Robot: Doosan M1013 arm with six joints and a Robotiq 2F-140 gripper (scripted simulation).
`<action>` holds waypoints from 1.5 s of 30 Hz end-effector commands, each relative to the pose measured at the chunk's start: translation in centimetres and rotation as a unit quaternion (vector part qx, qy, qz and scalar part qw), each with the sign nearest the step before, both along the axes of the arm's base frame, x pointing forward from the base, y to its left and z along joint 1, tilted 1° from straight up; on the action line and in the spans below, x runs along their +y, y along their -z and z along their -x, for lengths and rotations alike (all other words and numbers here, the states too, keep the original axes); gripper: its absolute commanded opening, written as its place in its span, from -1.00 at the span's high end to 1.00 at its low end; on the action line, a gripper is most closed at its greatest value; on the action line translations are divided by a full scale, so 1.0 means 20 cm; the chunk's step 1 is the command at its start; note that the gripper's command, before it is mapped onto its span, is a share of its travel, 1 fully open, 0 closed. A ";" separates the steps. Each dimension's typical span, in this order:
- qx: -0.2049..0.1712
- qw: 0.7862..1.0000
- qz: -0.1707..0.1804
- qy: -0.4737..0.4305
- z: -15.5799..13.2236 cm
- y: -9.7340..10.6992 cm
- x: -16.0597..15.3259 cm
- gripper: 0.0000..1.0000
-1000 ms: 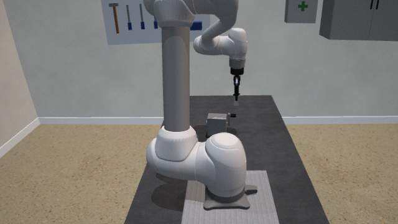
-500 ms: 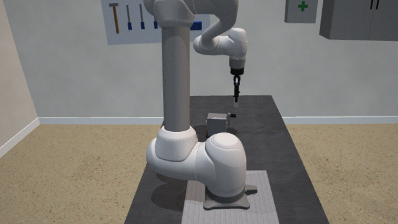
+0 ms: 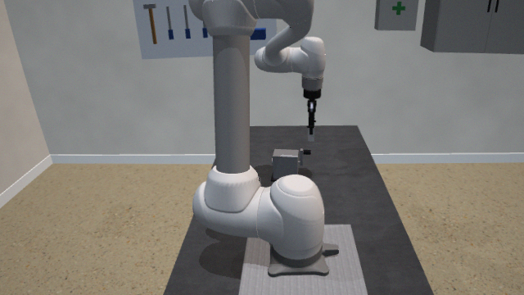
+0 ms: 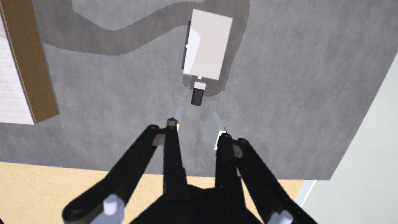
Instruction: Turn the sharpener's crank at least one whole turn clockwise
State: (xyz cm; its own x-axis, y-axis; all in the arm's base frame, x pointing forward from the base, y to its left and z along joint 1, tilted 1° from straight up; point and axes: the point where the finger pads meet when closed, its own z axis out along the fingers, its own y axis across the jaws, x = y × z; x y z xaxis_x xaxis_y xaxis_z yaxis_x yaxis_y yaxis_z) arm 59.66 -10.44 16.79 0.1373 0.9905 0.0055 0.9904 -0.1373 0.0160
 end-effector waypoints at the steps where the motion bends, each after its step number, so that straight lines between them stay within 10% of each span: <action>1: 0.000 1.000 0.000 0.000 0.00 0.00 0.00 0.36; 45: 0.000 1.000 0.000 0.000 0.00 0.15 0.00 0.36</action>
State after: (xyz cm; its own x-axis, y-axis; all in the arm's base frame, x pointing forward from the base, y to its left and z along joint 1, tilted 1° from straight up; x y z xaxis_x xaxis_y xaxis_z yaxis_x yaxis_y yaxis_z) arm 59.71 -10.45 14.13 0.1371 0.9905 0.0056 0.9904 -0.1371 0.0159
